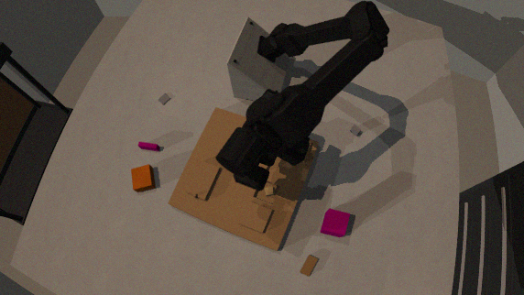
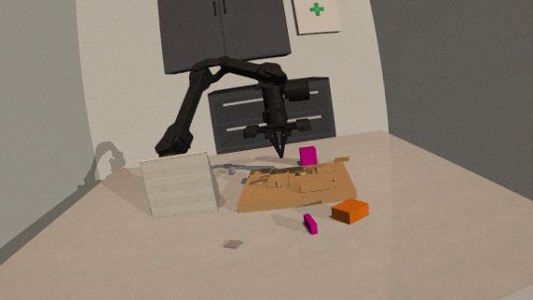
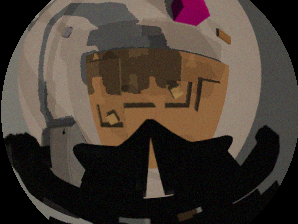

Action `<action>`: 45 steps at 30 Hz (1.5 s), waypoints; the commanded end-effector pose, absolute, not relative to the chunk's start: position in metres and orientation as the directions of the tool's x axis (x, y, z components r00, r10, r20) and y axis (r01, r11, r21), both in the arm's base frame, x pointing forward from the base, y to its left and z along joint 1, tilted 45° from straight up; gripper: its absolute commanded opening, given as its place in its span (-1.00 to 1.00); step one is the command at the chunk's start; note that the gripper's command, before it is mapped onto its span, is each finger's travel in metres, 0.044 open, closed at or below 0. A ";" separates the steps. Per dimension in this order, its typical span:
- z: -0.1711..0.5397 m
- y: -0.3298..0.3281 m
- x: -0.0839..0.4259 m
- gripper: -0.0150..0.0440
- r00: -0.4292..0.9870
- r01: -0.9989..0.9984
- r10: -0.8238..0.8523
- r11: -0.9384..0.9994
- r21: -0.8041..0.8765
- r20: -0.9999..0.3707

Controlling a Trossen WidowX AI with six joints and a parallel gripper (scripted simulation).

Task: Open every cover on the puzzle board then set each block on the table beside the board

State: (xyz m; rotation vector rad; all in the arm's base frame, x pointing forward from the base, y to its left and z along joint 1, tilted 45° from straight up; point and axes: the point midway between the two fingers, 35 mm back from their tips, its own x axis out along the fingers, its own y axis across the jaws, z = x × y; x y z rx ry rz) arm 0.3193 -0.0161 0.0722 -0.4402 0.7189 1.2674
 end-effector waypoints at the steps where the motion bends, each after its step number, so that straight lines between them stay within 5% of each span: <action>1: 0.064 -0.031 0.336 -0.49 0.129 -0.963 0.698 0.259 0.080 -0.704; 45: 0.057 -0.026 0.338 -0.49 0.129 -0.963 0.697 0.259 0.080 -0.705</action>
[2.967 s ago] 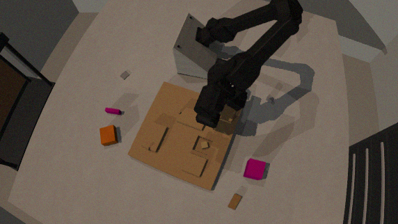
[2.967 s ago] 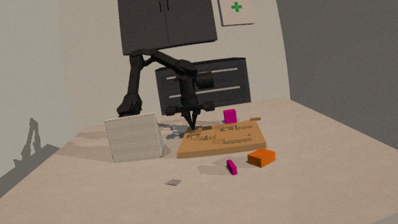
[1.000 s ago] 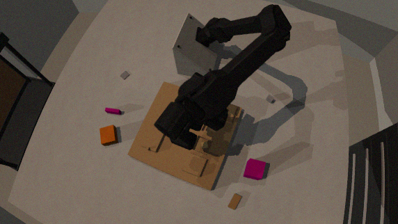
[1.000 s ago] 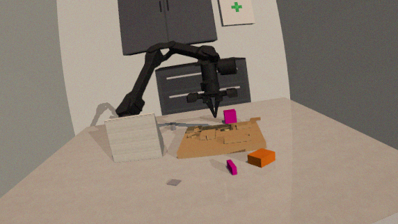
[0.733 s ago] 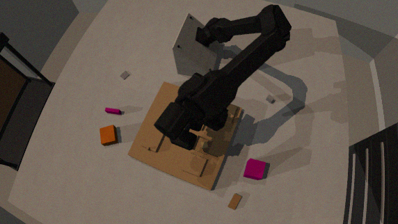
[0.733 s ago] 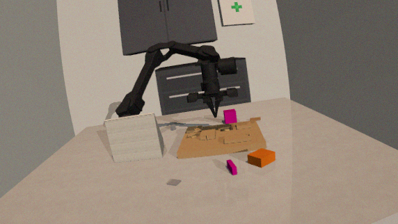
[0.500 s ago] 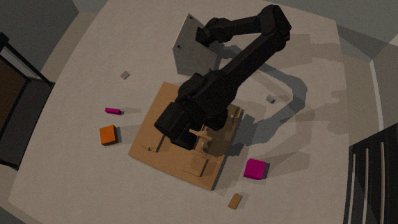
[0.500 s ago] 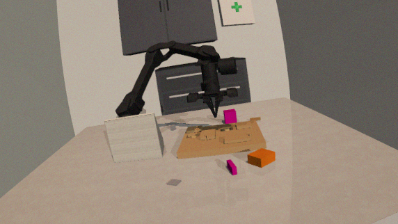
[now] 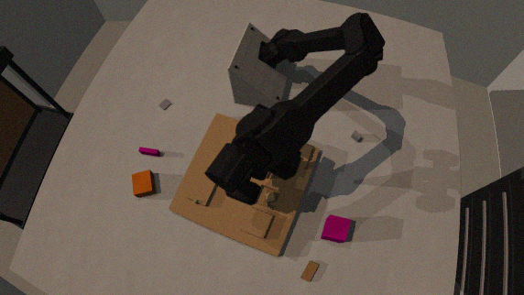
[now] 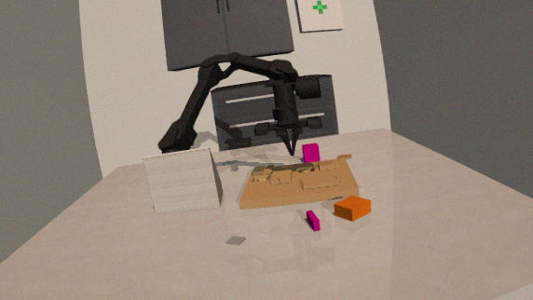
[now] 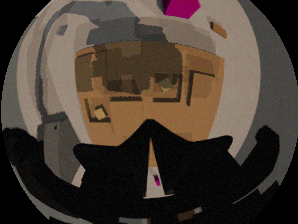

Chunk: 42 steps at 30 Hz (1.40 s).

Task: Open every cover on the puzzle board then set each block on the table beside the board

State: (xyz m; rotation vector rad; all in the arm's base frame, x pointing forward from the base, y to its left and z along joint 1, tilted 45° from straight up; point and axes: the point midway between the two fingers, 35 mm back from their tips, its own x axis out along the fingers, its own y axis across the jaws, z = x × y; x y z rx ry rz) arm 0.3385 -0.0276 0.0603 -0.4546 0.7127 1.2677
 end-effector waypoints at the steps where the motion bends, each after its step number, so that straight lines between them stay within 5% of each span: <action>1: 0.056 -0.025 0.338 -0.49 0.129 -0.963 0.697 0.259 0.080 -0.705; 42: 0.028 0.003 0.343 -0.49 0.129 -0.963 0.699 0.259 0.080 -0.704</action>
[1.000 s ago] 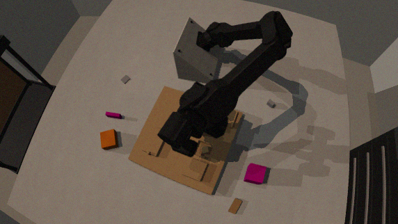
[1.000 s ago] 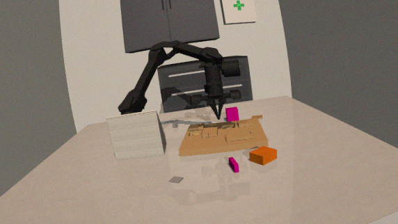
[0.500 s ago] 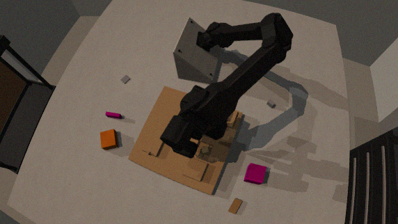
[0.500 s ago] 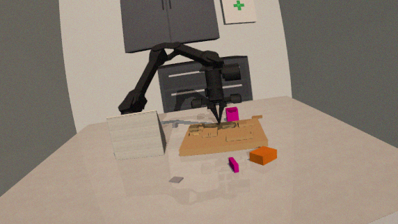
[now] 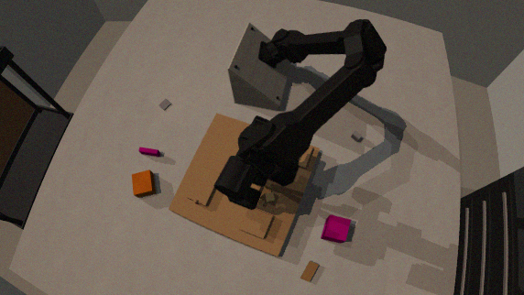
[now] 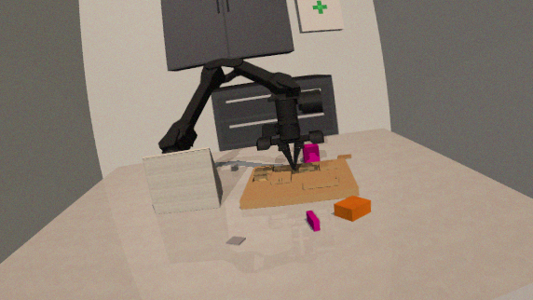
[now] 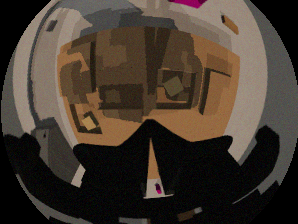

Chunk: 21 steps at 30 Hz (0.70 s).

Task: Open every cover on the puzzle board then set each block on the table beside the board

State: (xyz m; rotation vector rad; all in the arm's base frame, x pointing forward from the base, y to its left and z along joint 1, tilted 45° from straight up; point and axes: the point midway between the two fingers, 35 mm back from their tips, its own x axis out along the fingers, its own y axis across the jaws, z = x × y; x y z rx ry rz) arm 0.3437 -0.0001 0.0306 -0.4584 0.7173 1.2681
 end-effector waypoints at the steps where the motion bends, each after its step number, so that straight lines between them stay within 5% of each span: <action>1: 0.027 0.004 0.343 -0.49 0.129 -0.963 0.699 0.259 0.080 -0.704; 21: 0.027 0.015 0.331 -0.49 0.129 -0.963 0.700 0.258 0.081 -0.703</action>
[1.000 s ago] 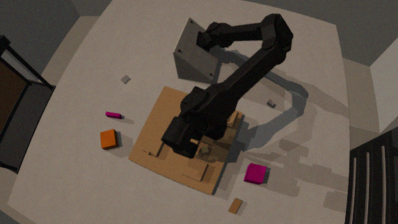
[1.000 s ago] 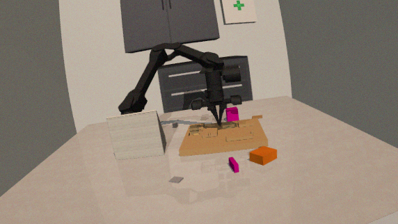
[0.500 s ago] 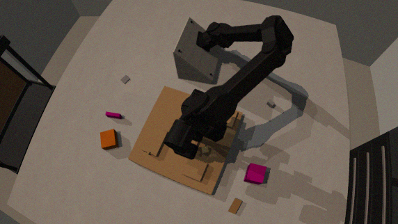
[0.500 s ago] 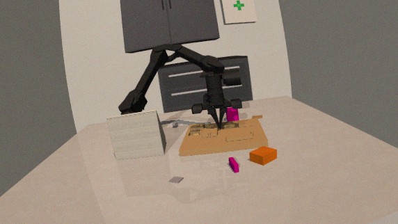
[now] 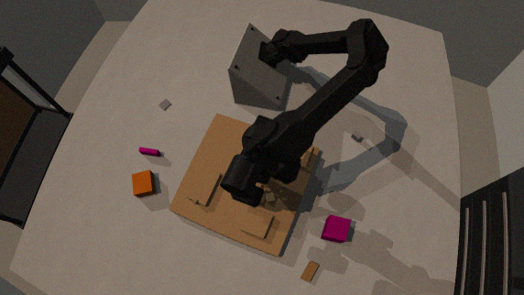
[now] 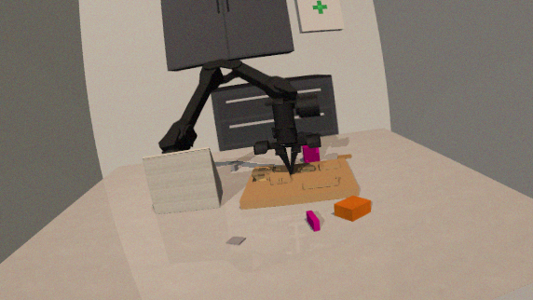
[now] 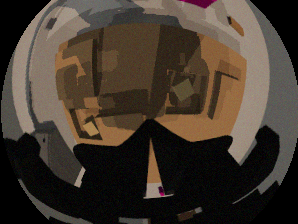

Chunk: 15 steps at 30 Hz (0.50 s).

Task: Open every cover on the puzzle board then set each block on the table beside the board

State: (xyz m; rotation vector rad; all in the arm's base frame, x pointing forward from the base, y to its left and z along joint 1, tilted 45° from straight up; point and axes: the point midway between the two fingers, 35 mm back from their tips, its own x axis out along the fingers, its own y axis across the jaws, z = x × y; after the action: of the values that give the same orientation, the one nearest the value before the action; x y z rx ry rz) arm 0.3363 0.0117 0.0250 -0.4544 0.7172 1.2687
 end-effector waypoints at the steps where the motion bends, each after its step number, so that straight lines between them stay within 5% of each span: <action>1: 0.027 0.016 0.330 -0.49 0.129 -0.963 0.700 0.258 0.081 -0.703; 15: 0.029 0.021 0.317 -0.49 0.128 -0.963 0.700 0.258 0.082 -0.703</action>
State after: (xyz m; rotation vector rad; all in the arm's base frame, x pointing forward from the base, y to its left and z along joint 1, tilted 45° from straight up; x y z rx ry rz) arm 0.3224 0.0186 0.0281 -0.4529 0.7162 1.2694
